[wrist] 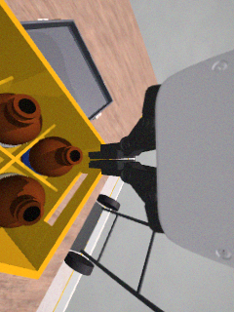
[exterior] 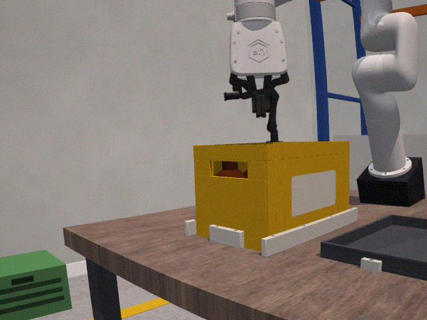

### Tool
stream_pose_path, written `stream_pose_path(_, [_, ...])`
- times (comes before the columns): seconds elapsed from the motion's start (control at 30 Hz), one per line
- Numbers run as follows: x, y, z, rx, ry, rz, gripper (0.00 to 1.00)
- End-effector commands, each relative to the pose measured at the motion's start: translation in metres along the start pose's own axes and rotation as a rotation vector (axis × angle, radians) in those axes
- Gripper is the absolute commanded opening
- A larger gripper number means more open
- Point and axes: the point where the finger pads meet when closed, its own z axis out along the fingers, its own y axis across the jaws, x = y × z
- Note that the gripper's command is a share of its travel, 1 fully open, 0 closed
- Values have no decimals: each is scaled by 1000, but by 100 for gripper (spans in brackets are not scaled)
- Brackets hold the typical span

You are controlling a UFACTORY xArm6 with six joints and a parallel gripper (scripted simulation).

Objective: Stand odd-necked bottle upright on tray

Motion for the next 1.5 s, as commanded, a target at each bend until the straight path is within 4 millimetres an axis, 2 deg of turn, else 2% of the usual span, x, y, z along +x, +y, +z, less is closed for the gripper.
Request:
stream_pose_path(0.0, [-6, 5, -2, 8, 3, 4, 0])
stream_pose_path(0.03, [-6, 5, -2, 8, 3, 4, 0])
stream_pose_path(0.07, [-6, 5, -2, 8, 3, 4, 65])
stream_pose_path(1.47, [-6, 5, -1, 8, 3, 4, 65])
